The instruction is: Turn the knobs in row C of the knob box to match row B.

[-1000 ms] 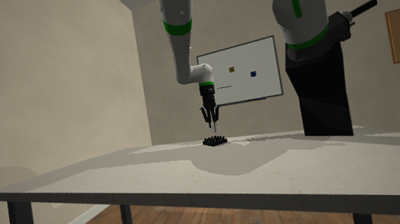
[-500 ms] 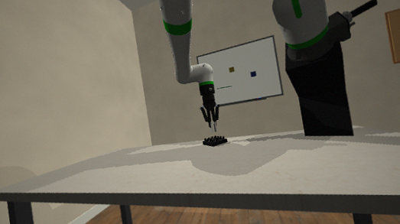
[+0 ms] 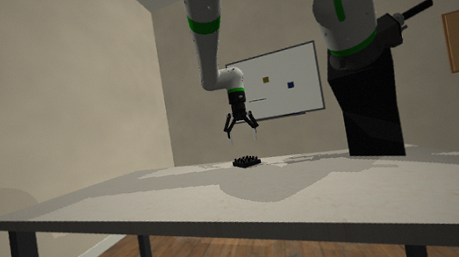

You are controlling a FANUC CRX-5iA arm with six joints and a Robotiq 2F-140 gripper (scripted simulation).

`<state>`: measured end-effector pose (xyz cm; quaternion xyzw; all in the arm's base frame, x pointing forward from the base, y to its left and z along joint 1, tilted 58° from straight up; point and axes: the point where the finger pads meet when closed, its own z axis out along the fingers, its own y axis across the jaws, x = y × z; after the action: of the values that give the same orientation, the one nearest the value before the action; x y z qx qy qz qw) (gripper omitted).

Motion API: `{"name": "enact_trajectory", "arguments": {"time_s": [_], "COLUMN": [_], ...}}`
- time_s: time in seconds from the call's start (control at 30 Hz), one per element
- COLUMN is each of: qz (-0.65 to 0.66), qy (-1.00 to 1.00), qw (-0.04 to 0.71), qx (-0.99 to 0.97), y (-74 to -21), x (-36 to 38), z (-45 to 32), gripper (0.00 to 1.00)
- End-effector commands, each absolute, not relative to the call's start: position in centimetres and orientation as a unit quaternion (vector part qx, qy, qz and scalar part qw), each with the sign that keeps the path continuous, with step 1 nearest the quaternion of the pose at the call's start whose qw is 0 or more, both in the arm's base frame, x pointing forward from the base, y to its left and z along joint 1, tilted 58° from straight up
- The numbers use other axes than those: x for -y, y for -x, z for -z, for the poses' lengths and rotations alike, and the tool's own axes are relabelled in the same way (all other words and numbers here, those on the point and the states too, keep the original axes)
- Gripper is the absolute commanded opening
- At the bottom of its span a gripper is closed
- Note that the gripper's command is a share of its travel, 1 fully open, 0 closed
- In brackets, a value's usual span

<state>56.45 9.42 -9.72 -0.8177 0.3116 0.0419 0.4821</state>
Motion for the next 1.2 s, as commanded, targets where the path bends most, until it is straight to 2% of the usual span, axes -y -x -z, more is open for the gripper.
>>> {"name": "enact_trajectory", "arguments": {"time_s": [0.0, 0.43, 1.17], "qz": [-0.042, -0.042, -0.042], "qy": [0.818, 0.818, 0.818], "qw": [0.482, 0.482, 0.482], "qx": [-0.312, -0.312, -0.312], "y": [-56.0, -54.9, -54.8], "x": [-7.8, -3.9, -3.7], "z": [8.6, 6.1, 6.0], "gripper": [1.00, 1.00, 1.00]}}
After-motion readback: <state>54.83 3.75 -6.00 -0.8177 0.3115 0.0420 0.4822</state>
